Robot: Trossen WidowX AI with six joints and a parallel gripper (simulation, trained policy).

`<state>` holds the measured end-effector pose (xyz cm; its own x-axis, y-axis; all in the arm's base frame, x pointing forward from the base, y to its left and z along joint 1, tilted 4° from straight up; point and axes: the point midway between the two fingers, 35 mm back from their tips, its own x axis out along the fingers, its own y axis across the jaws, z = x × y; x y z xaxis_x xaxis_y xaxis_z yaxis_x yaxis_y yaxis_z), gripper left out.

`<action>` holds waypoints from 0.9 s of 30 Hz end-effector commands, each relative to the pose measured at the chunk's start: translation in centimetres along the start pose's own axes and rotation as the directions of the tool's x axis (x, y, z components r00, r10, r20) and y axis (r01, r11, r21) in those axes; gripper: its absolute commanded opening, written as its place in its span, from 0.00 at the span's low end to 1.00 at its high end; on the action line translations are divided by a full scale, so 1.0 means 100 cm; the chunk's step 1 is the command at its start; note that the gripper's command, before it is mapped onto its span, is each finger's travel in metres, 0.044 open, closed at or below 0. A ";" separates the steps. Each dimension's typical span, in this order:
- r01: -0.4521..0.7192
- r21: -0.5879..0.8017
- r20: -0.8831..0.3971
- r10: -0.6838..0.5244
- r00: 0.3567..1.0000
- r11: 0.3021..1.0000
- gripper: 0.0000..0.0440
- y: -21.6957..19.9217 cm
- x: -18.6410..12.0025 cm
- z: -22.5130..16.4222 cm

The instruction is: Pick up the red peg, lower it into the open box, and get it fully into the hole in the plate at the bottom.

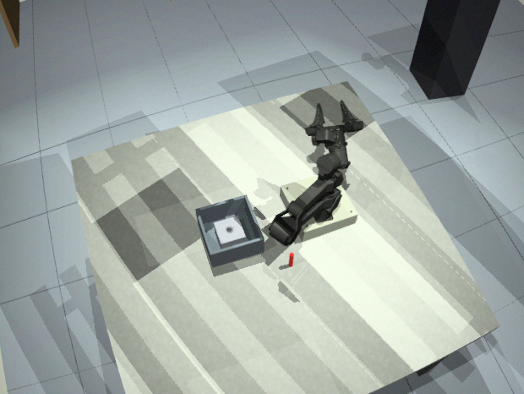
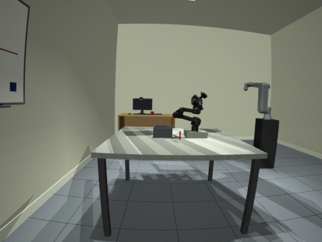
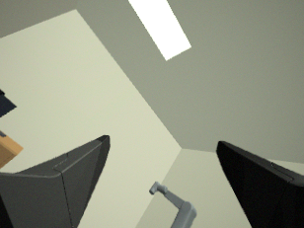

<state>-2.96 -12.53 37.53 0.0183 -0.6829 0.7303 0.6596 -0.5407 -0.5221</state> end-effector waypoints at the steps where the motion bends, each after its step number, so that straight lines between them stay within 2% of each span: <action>1: 0.002 -0.003 -0.002 -0.002 1.000 1.000 0.94 -0.001 0.002 0.000; 3: 0.003 -0.001 -0.007 -0.003 1.000 1.000 1.00 -0.004 0.006 0.000; 7: 0.007 0.041 -0.015 -0.007 1.000 0.999 1.00 -0.008 0.018 0.002; 14: -0.006 0.246 -0.071 0.024 0.997 0.969 1.00 -0.003 0.038 -0.009; 20: -0.021 0.421 -0.137 0.087 0.987 0.907 1.00 0.012 0.051 -0.024; 27: -0.031 0.596 -0.212 0.195 0.958 0.802 1.00 0.039 0.064 -0.038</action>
<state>-3.43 -19.76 38.88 -0.0187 -0.8364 0.5478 0.9588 -0.1704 -0.2274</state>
